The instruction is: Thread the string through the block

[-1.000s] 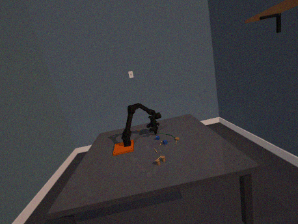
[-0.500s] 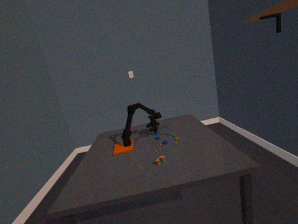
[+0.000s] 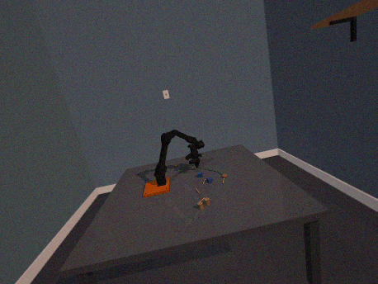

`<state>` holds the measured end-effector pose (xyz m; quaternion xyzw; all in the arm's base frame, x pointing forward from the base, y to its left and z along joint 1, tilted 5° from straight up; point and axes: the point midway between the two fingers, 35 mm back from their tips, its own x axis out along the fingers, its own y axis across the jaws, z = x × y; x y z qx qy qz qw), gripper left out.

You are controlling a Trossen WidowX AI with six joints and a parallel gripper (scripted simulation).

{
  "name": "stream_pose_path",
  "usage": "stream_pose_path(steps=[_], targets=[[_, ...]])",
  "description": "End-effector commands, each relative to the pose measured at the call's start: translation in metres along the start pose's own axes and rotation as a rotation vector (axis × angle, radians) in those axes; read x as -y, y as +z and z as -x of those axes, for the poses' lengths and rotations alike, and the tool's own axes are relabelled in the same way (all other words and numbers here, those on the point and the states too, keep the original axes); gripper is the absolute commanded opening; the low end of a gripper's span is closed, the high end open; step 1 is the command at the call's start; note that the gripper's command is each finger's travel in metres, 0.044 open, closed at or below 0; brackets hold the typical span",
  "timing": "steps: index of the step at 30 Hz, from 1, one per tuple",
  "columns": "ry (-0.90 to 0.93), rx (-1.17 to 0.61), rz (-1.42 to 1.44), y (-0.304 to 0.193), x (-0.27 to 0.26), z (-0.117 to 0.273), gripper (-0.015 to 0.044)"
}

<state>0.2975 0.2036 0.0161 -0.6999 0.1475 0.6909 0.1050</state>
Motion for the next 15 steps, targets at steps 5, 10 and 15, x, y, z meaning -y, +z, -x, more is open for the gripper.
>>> stream_pose_path(steps=[5,10,15], targets=[[-0.005,-0.003,-0.003,-0.001,0.001,0.012,0.0000],[-0.005,-0.003,-0.003,0.000,0.001,0.019,0.0000],[-0.005,-0.003,-0.003,0.000,0.000,0.025,0.0000]])
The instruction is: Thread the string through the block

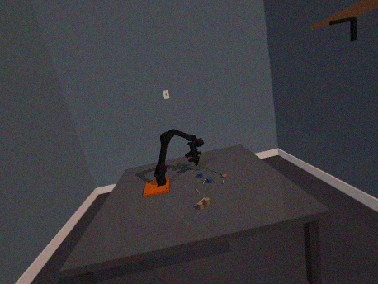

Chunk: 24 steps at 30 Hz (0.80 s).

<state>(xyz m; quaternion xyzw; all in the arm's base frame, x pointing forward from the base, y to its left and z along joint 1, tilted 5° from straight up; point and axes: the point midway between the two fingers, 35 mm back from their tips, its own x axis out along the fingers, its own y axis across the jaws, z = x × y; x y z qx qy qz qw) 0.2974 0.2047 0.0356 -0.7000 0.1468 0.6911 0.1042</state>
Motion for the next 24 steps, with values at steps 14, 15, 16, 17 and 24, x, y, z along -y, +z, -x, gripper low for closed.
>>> stream_pose_path(steps=[14,15,16,17,24], targets=[[-0.001,-0.001,0.000,0.000,-0.001,0.015,0.0000],[-0.001,-0.001,0.000,0.000,-0.001,0.015,0.0000],[-0.002,-0.001,0.000,0.000,-0.001,0.015,0.0000],[-0.002,-0.001,0.000,0.000,-0.001,0.015,0.0000],[-0.002,-0.001,-0.091,-0.002,0.000,0.016,0.0000]])
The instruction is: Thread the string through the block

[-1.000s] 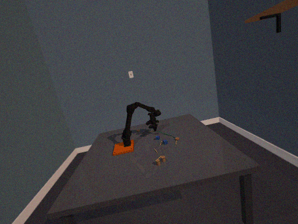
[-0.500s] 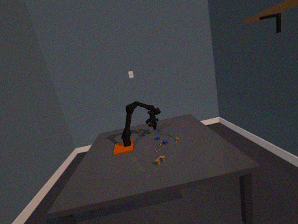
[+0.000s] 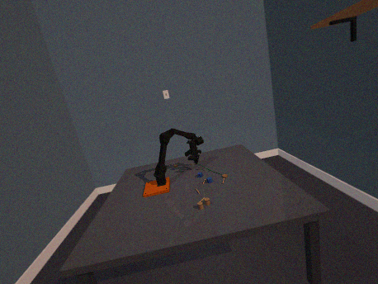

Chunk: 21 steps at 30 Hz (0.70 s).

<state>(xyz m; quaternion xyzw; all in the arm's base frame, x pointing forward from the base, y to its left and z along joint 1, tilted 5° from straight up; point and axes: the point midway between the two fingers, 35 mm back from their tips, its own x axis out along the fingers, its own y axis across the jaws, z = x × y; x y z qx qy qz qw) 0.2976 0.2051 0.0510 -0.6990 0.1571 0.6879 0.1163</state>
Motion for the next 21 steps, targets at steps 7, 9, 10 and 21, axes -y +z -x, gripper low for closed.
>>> stream_pose_path(steps=[7,9,10,21], targets=[[0.000,0.000,-0.314,-0.007,0.001,0.001,0.0000],[-0.001,0.000,-0.387,-0.009,0.001,0.001,0.0000],[-0.001,0.000,-0.424,-0.010,0.001,0.001,0.0000],[-0.002,0.000,-0.826,-0.019,0.002,0.002,0.0000]])
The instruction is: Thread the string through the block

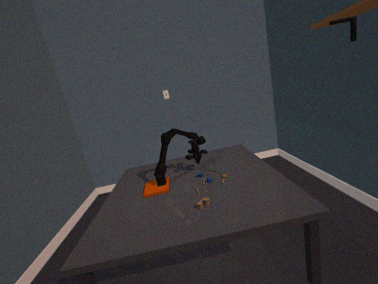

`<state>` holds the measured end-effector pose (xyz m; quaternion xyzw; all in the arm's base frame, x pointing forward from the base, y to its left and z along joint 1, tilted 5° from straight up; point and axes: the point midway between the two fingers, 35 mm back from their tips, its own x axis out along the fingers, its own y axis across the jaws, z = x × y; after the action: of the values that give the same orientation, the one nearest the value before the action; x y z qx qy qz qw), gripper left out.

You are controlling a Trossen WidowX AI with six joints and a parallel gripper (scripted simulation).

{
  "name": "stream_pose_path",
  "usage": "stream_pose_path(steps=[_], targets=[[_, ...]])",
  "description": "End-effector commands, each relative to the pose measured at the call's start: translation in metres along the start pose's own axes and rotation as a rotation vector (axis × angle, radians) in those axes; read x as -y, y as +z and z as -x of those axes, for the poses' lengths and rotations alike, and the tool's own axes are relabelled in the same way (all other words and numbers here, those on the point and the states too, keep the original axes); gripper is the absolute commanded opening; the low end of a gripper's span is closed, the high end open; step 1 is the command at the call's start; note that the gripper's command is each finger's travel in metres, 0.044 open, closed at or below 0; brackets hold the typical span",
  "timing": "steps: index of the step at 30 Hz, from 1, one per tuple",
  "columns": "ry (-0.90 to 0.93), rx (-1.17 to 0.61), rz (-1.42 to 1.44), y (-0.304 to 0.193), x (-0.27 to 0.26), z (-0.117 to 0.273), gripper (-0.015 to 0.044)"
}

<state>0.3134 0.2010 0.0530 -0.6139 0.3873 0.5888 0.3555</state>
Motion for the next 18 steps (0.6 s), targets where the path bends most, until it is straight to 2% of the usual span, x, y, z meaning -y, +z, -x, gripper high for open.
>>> stream_pose_path(steps=[1,18], targets=[[0.001,-0.001,-0.145,-0.003,0.003,0.000,0.0000],[-0.002,0.000,-0.766,-0.013,0.013,0.001,0.0000]])
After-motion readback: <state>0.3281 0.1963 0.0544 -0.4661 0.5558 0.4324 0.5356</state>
